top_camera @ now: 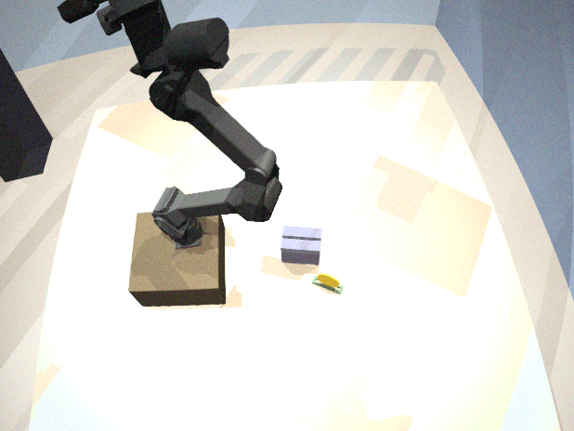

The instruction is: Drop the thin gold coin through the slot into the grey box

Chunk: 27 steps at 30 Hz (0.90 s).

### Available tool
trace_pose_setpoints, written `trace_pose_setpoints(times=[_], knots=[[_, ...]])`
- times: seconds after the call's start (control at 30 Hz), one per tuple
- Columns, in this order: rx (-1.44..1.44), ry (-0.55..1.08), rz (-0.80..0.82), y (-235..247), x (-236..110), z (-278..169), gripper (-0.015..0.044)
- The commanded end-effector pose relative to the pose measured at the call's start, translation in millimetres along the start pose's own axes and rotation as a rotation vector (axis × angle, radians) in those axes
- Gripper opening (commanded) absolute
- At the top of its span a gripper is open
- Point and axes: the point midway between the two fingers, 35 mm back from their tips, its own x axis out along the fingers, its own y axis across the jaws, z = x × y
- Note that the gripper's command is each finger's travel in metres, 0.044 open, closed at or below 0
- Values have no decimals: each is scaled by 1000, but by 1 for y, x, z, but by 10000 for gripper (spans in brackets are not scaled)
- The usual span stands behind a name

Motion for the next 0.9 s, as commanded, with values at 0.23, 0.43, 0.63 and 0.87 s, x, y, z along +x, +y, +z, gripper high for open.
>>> trace_pose_setpoints(times=[0.23, 0.43, 0.63, 0.87], knots=[[-264, 335, 148, 83, 12, -105, 161], [-373, 563, 146, 83, 0, -179, 161], [-478, 805, 106, 57, -24, -252, 161], [-564, 1098, -15, -5, -71, -321, 161]])
